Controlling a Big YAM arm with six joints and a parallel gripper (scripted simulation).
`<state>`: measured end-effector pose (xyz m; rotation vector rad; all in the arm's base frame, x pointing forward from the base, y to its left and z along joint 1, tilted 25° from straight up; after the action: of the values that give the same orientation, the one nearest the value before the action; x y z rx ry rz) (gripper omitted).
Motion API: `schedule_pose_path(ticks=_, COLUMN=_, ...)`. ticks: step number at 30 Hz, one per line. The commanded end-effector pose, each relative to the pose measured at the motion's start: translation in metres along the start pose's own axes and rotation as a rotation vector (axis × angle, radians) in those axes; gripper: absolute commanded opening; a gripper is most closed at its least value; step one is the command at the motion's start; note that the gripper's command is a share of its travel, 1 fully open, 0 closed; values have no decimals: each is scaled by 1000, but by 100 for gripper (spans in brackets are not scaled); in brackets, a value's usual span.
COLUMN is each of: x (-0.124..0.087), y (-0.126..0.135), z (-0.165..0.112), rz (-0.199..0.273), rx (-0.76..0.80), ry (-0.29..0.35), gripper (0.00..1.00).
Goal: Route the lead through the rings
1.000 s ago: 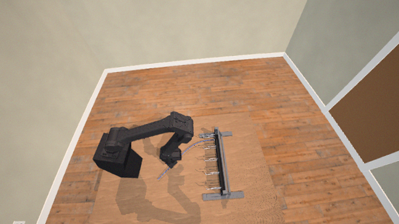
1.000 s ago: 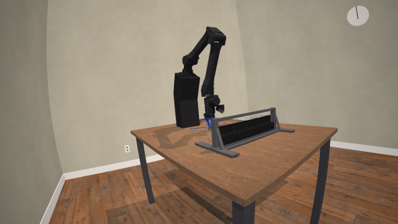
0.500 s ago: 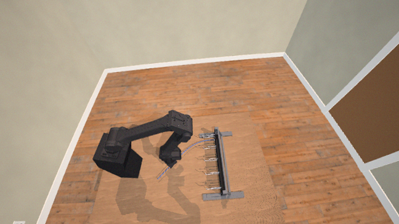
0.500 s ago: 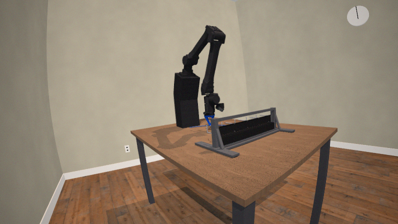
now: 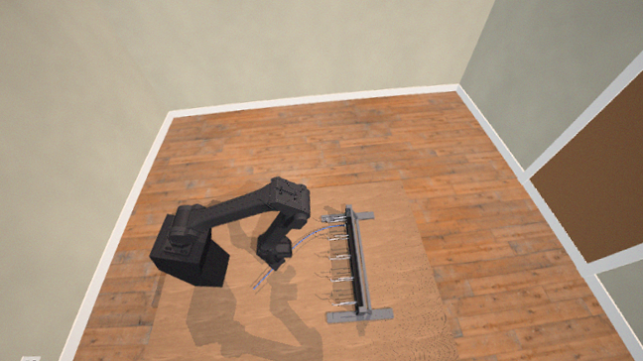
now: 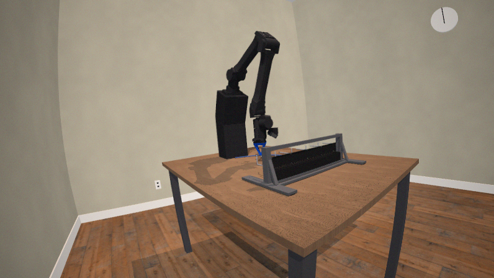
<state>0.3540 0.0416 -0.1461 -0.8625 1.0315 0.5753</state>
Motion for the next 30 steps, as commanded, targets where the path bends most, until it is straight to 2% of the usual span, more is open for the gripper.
schedule_pose_path(ticks=1, x=-12, y=-27, z=6, rz=-16, rx=-36, ry=-11, gripper=0)
schedule_pose_path(ticks=2, x=-17, y=-38, z=8, rz=-17, rx=-65, ry=-11, gripper=0)
schedule_pose_path(ticks=4, x=-17, y=-38, z=8, rz=-17, rx=-65, ry=-11, gripper=0)
schedule_pose_path(ticks=7, x=-41, y=-90, z=19, rz=-22, rx=-201, ry=-11, gripper=0)
schedule_pose_path(ticks=8, x=-41, y=-91, z=19, rz=-22, rx=-201, ry=-11, gripper=0)
schedule_pose_path(ticks=9, x=-49, y=-110, z=23, rz=-24, rx=-261, ry=-11, gripper=0)
schedule_pose_path(ticks=10, x=-51, y=-115, z=24, rz=-24, rx=-261, ry=-11, gripper=0)
schedule_pose_path(ticks=12, x=-68, y=-152, z=31, rz=-30, rx=-394, ry=-10, gripper=0)
schedule_pose_path(ticks=15, x=-88, y=-196, z=41, rz=-36, rx=-463, ry=-10, gripper=0)
schedule_pose_path(ticks=19, x=-123, y=-269, z=57, rz=-55, rx=-683, ry=-6, gripper=0)
schedule_pose_path(ticks=21, x=-123, y=-269, z=57, rz=-55, rx=-683, ry=-6, gripper=0)
schedule_pose_path(ticks=22, x=-117, y=-290, z=57, rz=-13, rx=-714, ry=-1, gripper=0)
schedule_pose_path(ticks=25, x=-129, y=-314, z=62, rz=-17, rx=-775, ry=1, gripper=0)
schedule_pose_path(ticks=28, x=-131, y=-319, z=62, rz=-18, rx=-786, ry=7, gripper=0)
schedule_pose_path(ticks=29, x=-136, y=-321, z=64, rz=-29, rx=-787, ry=6, gripper=0)
schedule_pose_path(ticks=30, x=-153, y=-328, z=69, rz=-64, rx=-790, ry=4, gripper=0)
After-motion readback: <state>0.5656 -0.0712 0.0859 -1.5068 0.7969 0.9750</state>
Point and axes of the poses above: the point where the finger pads meet when closed, its own x axis out along the fingers, its own y axis across the jaws, z = x × y, the point moved 10 cm from there along -x, back along the fingers, and after that the axes turned 5 degrees about -x, right-handed, at the moved point
